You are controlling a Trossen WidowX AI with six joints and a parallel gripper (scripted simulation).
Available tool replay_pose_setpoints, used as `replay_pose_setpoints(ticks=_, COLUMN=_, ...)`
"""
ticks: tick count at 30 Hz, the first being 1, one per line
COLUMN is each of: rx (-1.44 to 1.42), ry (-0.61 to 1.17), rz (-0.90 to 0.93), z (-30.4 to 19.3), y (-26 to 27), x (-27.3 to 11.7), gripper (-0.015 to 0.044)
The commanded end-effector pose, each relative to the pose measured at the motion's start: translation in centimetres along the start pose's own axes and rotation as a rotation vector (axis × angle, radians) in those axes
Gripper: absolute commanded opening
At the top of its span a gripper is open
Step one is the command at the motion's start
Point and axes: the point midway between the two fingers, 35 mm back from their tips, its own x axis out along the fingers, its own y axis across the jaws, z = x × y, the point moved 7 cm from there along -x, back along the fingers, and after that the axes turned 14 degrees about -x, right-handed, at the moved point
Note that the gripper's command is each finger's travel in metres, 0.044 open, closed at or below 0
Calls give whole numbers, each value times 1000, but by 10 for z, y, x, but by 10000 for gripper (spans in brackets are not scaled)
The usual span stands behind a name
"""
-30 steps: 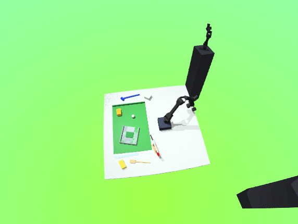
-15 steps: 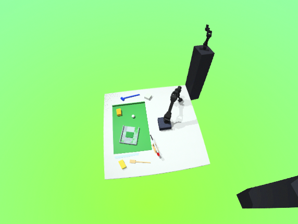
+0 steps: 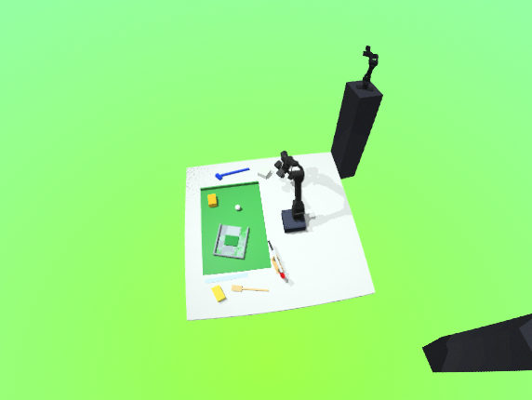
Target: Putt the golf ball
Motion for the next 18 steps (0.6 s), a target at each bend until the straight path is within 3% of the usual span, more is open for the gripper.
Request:
replay_pose_setpoints(ticks=1, rx=-74, ry=-52, rz=-38, z=49, y=-38, x=-8, gripper=440)
replay_pose_setpoints(ticks=9, rx=-258, ry=-179, rz=-90, z=177, y=-92, x=-31, gripper=440)
replay_pose_setpoints(ticks=18, rx=-466, ry=-327, rz=-83, z=325, y=-86, x=-66, gripper=440)
